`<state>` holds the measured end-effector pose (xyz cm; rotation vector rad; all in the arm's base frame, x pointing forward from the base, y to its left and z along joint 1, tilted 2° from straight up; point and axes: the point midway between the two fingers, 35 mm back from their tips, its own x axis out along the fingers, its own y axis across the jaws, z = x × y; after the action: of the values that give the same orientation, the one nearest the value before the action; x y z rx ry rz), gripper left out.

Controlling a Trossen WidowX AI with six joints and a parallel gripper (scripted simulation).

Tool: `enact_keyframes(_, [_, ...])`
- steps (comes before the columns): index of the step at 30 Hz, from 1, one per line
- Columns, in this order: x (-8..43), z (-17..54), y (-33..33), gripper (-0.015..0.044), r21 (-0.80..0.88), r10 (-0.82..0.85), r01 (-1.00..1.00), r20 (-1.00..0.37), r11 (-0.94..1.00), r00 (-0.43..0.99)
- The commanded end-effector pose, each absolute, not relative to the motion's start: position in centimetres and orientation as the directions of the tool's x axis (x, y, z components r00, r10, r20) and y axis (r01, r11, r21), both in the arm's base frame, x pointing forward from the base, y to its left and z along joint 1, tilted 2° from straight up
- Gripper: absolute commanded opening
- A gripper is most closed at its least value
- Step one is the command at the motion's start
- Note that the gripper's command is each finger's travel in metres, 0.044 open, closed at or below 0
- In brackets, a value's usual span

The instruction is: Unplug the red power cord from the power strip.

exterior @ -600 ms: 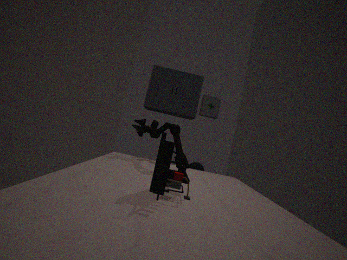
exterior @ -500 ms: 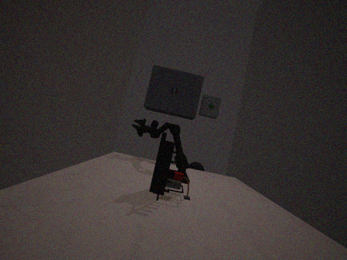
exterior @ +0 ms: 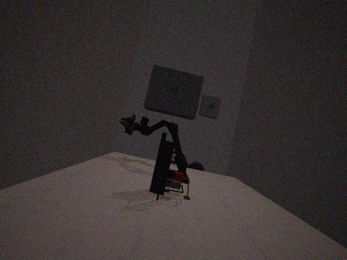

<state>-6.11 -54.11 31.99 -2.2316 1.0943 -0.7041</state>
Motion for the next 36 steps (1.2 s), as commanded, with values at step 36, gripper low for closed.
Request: enact_keyframes(36, [40.3,31.9,-35.1,0.016,-0.95,-0.392,-0.205,-0.1,-0.237,0.915])
